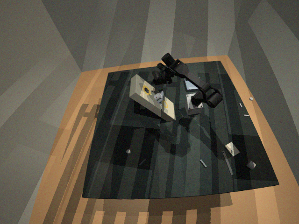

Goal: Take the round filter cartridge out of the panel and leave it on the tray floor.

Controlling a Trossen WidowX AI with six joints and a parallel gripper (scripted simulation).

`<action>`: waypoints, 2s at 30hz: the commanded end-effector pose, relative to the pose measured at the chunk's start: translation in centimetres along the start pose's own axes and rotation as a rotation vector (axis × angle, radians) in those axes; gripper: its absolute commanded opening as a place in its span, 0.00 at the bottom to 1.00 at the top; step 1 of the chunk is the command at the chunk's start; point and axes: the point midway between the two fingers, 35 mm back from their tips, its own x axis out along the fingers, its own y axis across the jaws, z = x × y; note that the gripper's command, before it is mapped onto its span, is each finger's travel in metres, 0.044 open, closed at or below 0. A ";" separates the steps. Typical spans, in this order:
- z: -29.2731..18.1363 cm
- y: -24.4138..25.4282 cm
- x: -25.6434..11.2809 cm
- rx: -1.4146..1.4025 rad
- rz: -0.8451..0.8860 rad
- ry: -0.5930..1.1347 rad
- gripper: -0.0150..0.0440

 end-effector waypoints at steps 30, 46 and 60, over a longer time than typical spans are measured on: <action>-4.5 -6.2 0.6 -1.018 -0.216 0.378 0.77; -4.9 -7.1 2.9 -1.019 -0.217 0.377 0.77; -5.5 -7.8 4.9 -1.019 -0.214 0.377 0.77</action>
